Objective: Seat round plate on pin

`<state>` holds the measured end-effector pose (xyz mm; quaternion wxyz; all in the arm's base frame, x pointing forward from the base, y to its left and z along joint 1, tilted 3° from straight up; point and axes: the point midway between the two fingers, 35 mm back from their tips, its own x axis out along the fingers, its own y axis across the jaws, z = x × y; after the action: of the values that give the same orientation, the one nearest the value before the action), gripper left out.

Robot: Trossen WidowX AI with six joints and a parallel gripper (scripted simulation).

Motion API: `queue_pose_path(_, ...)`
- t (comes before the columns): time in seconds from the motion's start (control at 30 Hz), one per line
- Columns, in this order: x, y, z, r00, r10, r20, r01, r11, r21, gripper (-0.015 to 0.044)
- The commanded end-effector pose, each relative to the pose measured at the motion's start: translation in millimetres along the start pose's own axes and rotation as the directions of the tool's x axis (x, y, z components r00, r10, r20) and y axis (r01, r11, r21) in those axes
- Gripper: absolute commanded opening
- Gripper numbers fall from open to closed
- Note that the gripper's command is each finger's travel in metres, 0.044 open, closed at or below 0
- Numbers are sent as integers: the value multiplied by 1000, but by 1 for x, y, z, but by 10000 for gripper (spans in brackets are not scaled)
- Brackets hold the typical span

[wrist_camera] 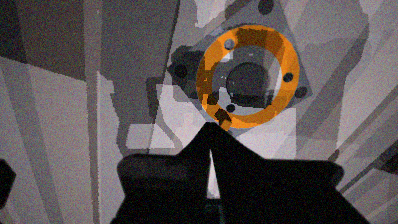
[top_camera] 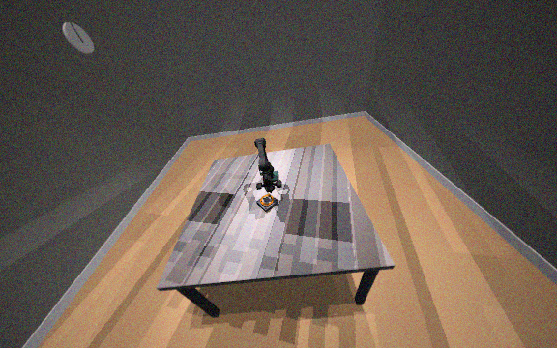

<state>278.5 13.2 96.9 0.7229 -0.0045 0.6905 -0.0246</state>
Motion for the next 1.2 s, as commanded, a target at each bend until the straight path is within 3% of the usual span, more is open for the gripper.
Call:
queue_pose_path(0.0, 22, -1, -2, 1000, -6, -13, 6, 1000, -4, 0)
queue_pose_path(1.17, 25, -31, -17, 1000, -10, -15, 10, 1000, -4, 0)
